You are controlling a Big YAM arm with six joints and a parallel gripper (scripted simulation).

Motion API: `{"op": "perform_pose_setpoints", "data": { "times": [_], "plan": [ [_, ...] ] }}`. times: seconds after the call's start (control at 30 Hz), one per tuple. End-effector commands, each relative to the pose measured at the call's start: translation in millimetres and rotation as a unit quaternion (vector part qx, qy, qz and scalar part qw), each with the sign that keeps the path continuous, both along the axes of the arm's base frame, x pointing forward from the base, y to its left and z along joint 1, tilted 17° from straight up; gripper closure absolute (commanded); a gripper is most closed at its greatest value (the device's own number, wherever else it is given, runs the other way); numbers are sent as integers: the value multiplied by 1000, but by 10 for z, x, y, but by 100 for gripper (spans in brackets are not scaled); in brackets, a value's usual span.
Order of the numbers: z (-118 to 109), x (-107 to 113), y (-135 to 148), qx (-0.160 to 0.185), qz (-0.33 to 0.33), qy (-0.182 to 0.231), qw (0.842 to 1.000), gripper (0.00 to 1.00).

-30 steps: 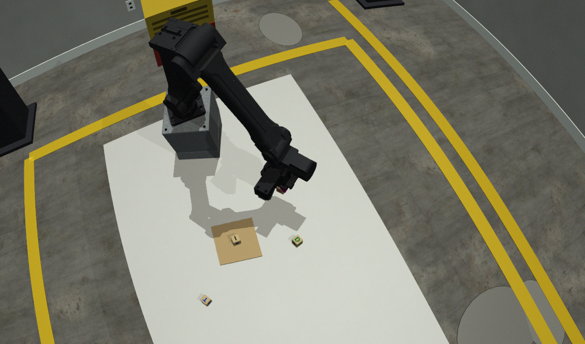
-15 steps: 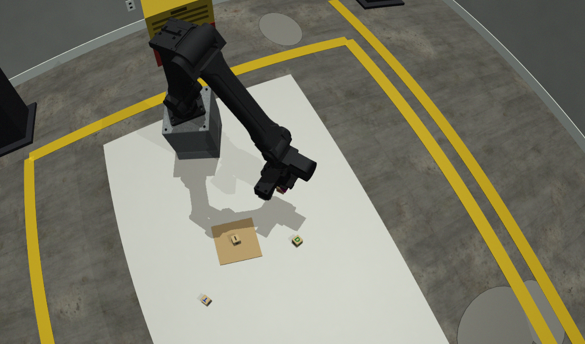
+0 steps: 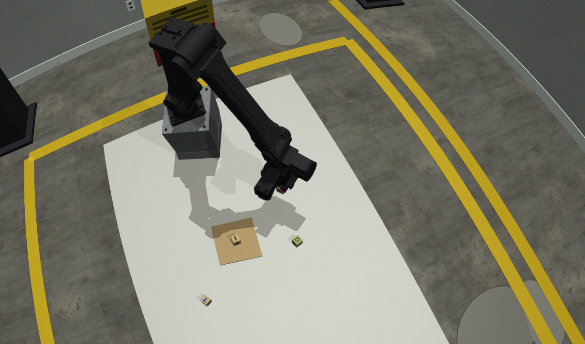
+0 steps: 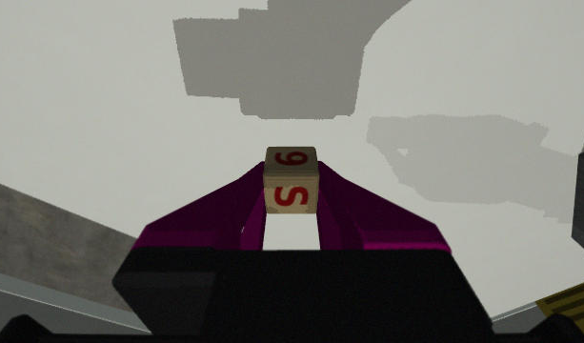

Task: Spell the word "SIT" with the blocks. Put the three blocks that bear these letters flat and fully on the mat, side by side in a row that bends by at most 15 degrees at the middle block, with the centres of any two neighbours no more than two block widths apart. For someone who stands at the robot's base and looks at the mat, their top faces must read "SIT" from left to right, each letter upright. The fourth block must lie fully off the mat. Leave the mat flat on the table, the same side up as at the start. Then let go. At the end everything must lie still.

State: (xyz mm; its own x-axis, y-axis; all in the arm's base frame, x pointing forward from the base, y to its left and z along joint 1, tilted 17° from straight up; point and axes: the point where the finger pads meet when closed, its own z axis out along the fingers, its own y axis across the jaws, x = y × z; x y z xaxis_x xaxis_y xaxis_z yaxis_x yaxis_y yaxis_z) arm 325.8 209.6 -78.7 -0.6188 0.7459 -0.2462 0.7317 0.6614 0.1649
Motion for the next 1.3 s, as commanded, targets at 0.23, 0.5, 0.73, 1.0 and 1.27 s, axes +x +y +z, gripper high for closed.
{"op": "perform_pose_setpoints", "data": {
  "times": [0.23, 0.5, 0.73, 1.0, 1.27],
  "plan": [
    [-41, 23, -67, -14, 13, 10, 1000, 78],
    [18, 99, -106, -28, 77, 12, 997, 78],
    [182, 292, -221, -66, 229, 11, 971, 78],
    [265, 483, -514, -124, 400, 26, 908, 78],
    [340, 621, -776, -171, 531, 41, 829, 78]
  ]
}}
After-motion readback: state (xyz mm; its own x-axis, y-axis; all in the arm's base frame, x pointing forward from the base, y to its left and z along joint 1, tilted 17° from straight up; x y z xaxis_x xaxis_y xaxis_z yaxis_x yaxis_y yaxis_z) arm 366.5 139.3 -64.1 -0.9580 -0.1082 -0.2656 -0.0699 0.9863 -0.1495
